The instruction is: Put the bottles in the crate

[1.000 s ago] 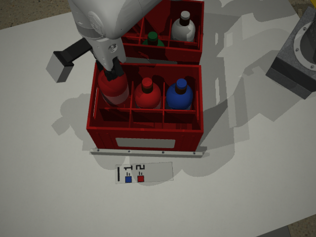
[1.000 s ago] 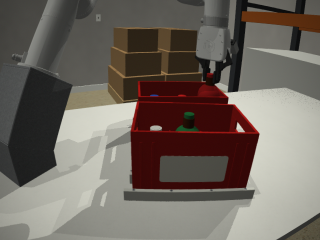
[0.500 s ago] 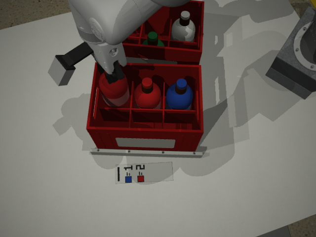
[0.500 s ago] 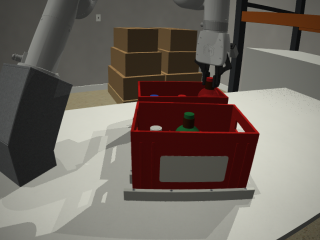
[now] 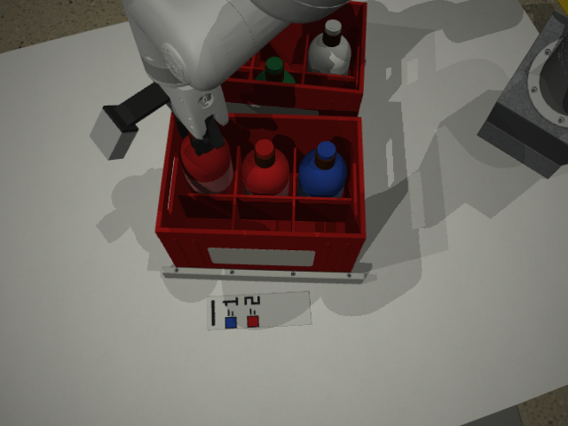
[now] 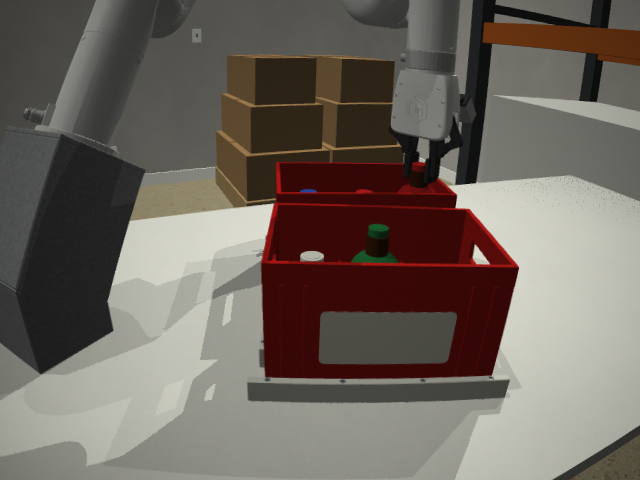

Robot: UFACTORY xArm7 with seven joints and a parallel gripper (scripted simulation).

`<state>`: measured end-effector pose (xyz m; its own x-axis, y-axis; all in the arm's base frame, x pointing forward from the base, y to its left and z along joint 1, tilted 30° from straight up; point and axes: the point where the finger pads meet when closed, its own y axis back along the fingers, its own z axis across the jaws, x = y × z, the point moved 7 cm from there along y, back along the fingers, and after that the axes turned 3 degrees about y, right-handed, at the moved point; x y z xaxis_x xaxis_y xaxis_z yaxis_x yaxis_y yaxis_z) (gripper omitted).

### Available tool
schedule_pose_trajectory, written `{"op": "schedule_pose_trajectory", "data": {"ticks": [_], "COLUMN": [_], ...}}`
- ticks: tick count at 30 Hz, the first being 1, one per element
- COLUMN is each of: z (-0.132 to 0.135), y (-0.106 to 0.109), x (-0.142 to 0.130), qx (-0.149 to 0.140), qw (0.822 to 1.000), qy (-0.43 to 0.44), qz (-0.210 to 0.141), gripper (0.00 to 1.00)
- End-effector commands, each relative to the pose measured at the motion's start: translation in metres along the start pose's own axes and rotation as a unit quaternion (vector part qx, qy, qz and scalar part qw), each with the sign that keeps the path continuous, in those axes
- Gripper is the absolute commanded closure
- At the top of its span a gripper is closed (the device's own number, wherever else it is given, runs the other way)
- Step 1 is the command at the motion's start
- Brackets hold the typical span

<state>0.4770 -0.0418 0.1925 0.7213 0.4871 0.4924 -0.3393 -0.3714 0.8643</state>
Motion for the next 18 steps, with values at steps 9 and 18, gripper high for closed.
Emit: {"op": "schedule_pose_trajectory", "data": {"ticks": [9,18], "z": [0.002,0.001], "y": [-0.008,-0.014], "x": [0.001,0.001], "qx": [-0.002,-0.002], "qw": [1.0,1.0], "qy": [0.0,0.0], "qz": [0.001,0.001], "gripper": [1.0,1.0]}}
